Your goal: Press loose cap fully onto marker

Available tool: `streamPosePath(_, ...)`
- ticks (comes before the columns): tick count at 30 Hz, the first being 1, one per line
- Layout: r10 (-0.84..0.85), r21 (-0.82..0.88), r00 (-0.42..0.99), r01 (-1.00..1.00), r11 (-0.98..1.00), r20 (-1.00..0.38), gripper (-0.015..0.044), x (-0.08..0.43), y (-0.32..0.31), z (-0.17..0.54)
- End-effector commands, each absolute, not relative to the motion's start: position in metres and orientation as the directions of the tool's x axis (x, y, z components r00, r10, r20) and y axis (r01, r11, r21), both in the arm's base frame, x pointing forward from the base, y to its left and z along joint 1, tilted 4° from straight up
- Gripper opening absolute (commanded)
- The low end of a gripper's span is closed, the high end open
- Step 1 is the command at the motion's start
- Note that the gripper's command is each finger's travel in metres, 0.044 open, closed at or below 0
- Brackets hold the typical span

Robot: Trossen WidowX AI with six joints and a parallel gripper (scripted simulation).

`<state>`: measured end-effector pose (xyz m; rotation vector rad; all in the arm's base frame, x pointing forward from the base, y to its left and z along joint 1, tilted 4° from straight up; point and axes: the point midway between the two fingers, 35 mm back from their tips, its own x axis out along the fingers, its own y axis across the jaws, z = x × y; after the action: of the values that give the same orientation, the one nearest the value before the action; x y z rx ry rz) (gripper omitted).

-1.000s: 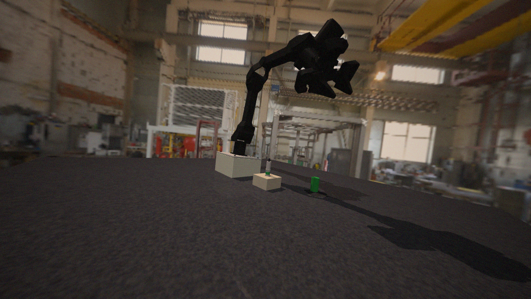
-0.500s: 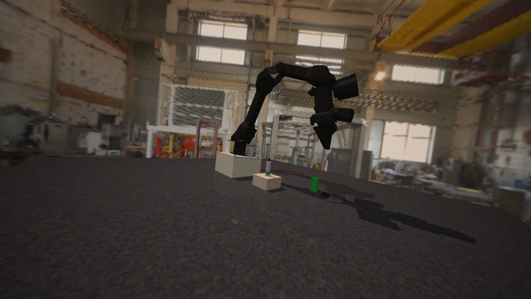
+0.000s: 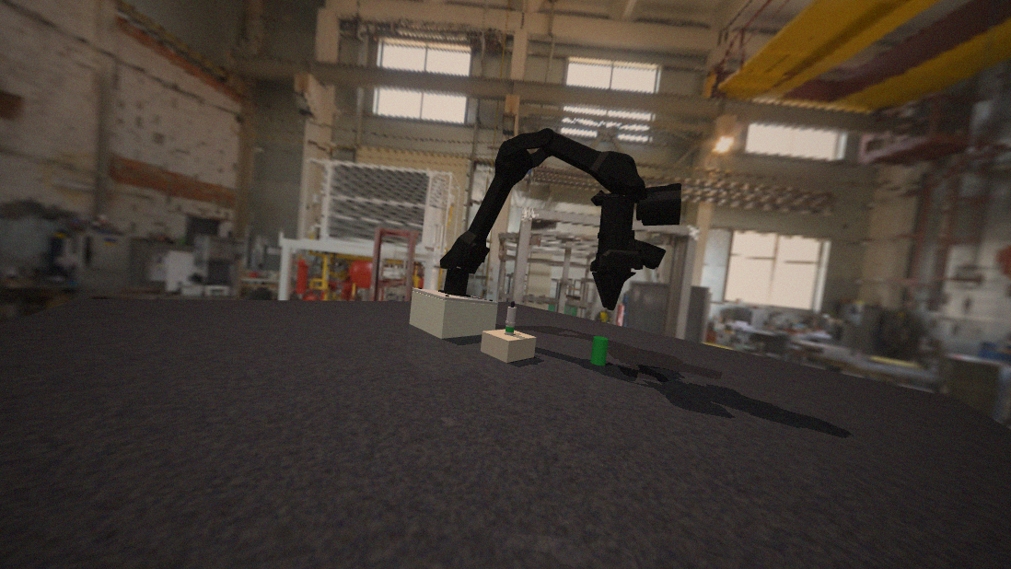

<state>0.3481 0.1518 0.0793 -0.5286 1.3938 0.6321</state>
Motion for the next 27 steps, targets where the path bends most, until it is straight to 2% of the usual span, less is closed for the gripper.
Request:
streamPosePath(1, 0.089, 0.037, 0.038, -0.692, 0.721, -0.995, 0.024, 0.345, 0.153, 0.055)
streamPosePath(27, 0.089, 0.038, 0.038, -0.692, 0.721, -0.995, 0.024, 0.348, 0.155, 0.015)
